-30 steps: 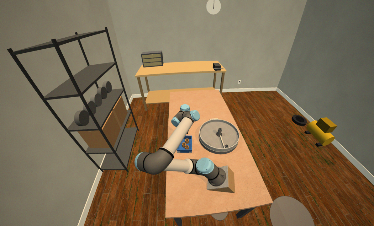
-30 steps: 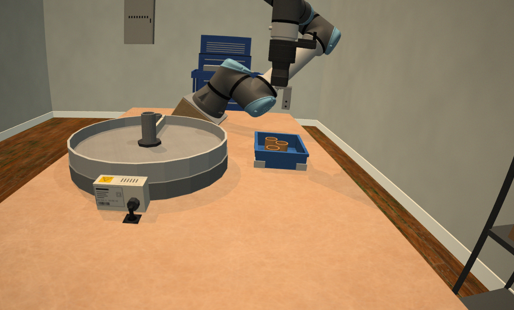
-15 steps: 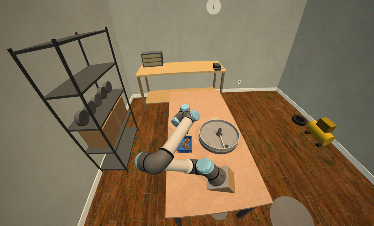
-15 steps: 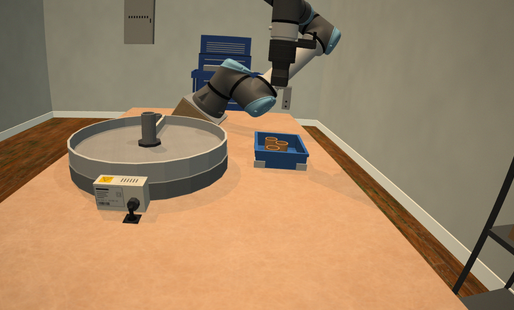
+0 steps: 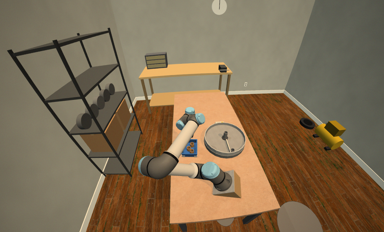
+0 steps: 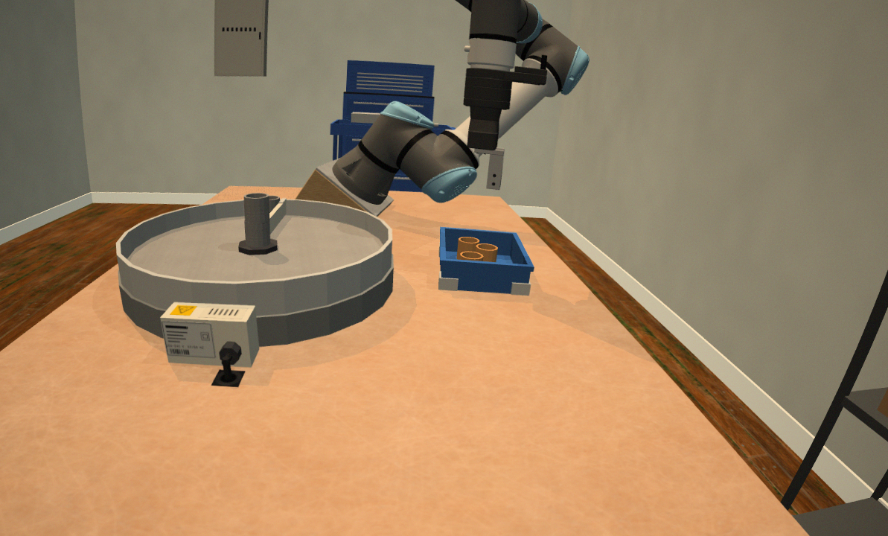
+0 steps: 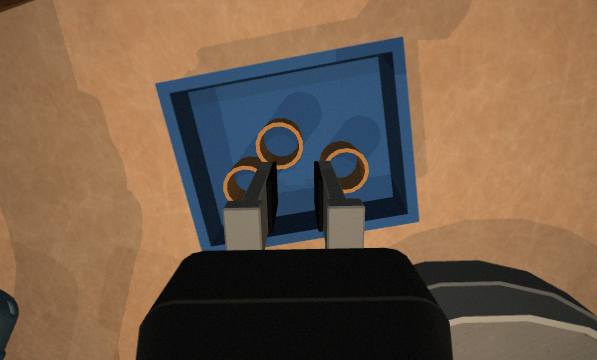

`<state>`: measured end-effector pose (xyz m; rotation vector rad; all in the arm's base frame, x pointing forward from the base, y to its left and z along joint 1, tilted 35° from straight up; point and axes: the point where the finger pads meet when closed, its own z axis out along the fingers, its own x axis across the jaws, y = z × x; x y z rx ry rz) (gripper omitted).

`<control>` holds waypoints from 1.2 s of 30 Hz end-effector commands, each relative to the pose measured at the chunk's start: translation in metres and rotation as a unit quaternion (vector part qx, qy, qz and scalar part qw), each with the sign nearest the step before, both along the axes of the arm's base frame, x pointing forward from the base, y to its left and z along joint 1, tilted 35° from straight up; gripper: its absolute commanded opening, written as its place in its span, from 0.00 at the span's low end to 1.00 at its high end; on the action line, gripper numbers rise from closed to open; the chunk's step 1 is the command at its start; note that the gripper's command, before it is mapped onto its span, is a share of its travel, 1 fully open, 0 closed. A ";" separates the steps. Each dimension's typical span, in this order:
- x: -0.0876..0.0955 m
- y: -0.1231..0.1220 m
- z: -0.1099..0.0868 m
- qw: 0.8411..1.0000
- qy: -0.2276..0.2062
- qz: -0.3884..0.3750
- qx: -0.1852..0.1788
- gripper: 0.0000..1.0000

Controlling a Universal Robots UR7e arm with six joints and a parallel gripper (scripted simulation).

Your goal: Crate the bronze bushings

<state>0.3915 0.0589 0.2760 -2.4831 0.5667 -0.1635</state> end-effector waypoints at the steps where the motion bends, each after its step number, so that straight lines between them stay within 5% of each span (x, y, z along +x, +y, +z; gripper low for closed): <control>1: 0.000 0.000 0.000 1.000 0.000 0.000 0.000 0.47; 5: 0.000 0.000 0.000 1.000 0.000 0.000 0.000 0.47; 6: 0.000 0.000 0.000 1.000 0.000 0.000 0.000 1.00; 36: 0.000 0.000 0.000 1.000 0.000 0.000 0.000 1.00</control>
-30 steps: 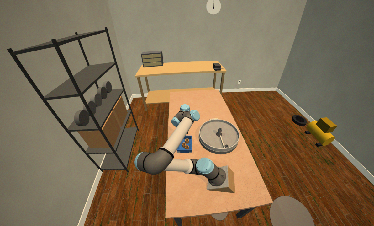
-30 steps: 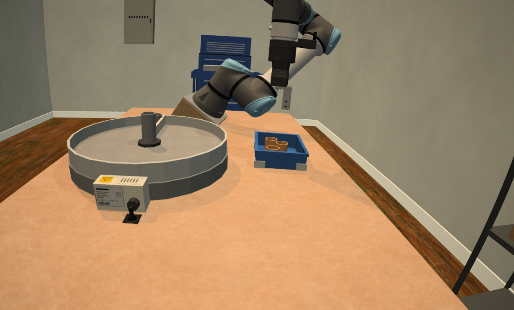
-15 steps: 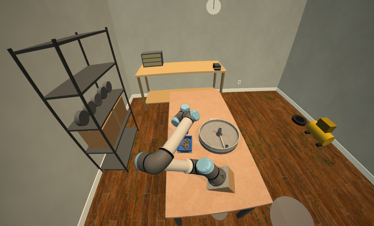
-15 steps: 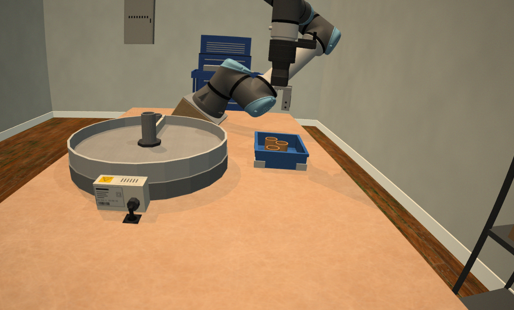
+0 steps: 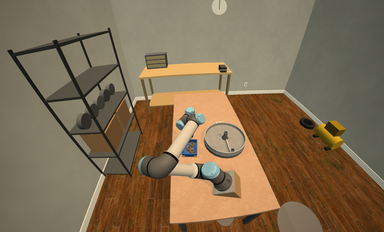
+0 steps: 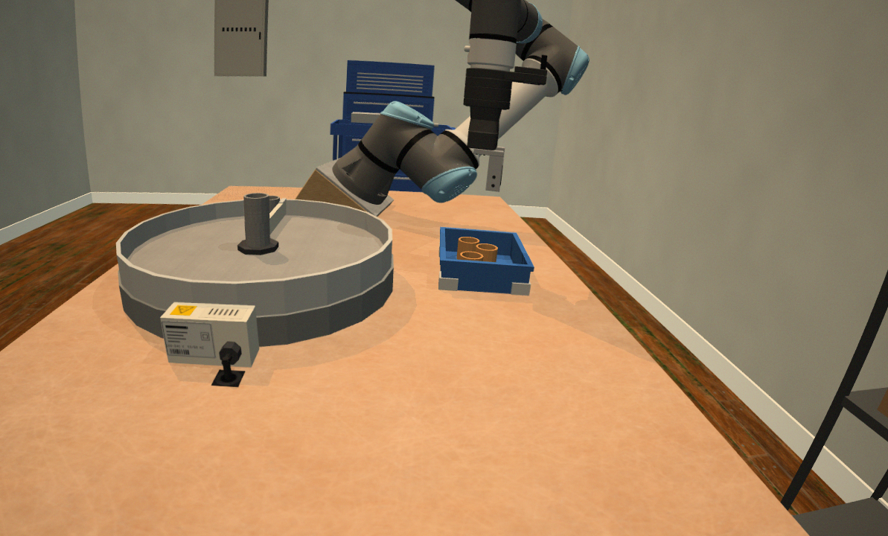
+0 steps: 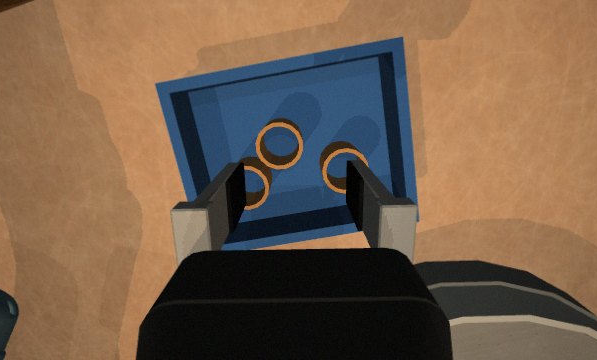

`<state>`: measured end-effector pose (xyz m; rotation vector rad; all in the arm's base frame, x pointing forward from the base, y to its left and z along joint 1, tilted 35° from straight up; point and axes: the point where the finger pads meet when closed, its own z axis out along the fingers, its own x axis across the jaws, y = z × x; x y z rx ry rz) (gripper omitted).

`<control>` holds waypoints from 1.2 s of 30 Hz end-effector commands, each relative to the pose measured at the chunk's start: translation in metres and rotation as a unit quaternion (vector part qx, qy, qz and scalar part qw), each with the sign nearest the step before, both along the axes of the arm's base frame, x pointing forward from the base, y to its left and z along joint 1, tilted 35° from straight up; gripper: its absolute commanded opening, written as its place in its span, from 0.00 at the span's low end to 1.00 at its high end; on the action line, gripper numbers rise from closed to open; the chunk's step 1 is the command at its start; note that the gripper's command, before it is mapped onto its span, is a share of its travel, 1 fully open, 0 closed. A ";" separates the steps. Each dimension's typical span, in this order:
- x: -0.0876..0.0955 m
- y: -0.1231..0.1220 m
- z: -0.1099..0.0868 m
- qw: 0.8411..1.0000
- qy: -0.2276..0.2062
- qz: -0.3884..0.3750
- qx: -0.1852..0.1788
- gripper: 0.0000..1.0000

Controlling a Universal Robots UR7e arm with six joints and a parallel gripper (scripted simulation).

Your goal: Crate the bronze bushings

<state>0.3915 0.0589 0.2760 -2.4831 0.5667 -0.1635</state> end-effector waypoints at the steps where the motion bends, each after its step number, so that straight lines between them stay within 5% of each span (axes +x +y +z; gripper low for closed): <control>1: 0.000 0.000 0.000 1.000 0.000 0.000 0.000 1.00; 8: -0.002 -0.005 0.002 0.993 -0.059 0.094 -0.027 1.00; 20: -0.002 -0.005 0.002 0.993 -0.059 0.094 -0.027 1.00; 25: -0.003 -0.010 0.003 0.974 -0.117 0.186 -0.054 1.00; 36: -0.003 -0.010 0.003 0.974 -0.117 0.186 -0.054 1.00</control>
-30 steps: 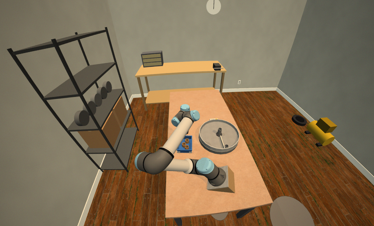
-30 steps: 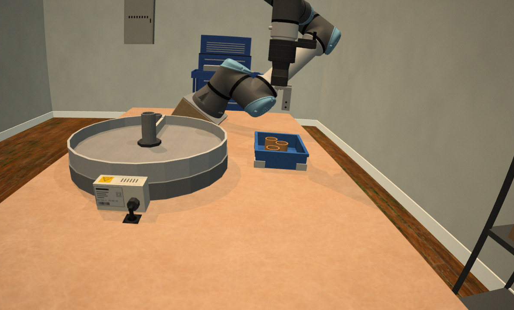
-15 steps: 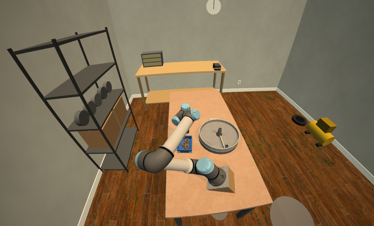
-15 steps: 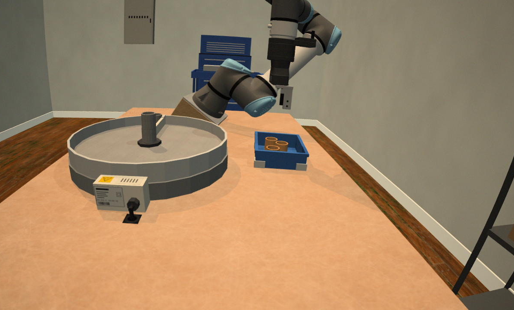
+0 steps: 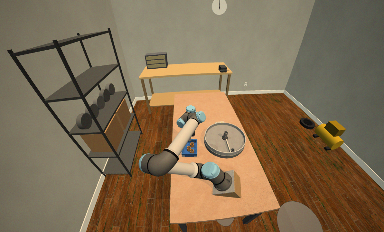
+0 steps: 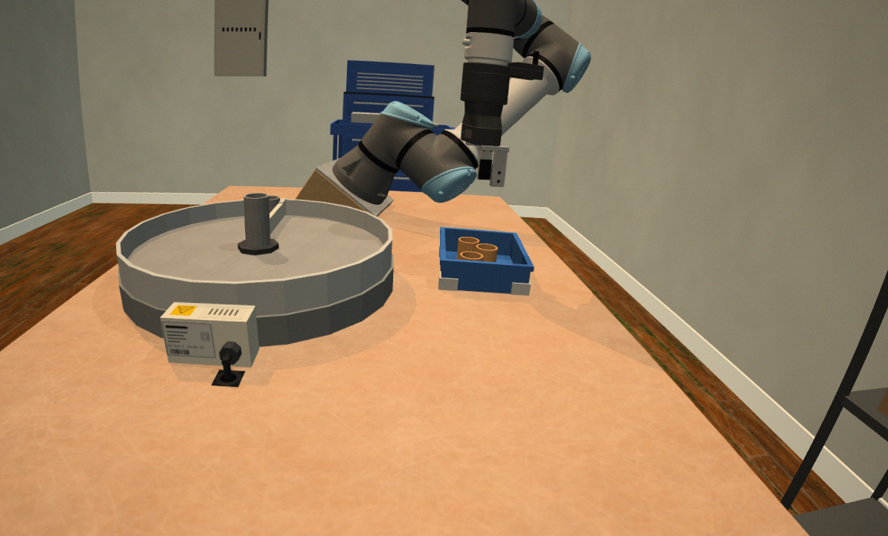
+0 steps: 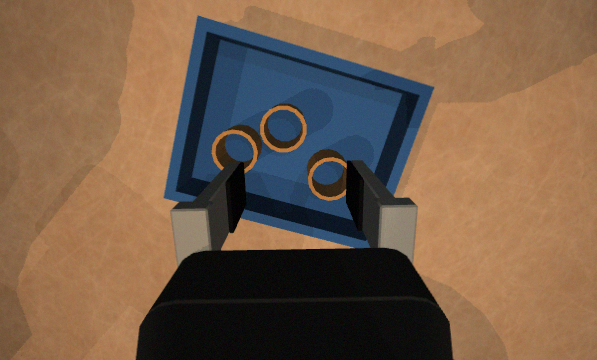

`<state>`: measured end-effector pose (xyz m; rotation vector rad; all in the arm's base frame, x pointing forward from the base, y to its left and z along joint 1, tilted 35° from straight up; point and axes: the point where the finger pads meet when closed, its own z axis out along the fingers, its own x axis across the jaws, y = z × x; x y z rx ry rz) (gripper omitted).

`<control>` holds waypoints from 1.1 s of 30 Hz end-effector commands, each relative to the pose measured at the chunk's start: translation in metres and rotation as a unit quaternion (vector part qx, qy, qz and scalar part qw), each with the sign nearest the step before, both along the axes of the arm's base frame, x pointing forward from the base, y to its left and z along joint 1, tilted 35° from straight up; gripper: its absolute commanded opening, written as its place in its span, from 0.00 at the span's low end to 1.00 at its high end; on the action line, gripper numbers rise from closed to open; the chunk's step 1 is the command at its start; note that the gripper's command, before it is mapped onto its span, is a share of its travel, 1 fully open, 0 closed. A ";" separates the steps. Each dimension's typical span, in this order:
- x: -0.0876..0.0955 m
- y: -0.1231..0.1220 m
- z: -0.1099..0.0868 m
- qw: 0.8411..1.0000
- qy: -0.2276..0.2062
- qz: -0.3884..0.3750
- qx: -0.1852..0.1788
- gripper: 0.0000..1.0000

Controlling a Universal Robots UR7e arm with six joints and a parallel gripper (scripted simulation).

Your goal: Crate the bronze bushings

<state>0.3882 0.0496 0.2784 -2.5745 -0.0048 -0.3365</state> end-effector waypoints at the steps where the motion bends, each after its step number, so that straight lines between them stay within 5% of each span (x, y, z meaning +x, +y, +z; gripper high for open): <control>1: 0.000 0.000 0.000 1.000 -0.001 0.001 0.000 1.00; 6: -0.002 -0.005 0.002 0.993 -0.059 0.095 -0.027 1.00; 18: -0.002 -0.005 0.002 0.993 -0.059 0.095 -0.027 1.00; 23: -0.003 -0.010 0.003 0.974 -0.117 0.187 -0.054 1.00; 33: -0.003 -0.010 0.003 0.974 -0.117 0.187 -0.054 1.00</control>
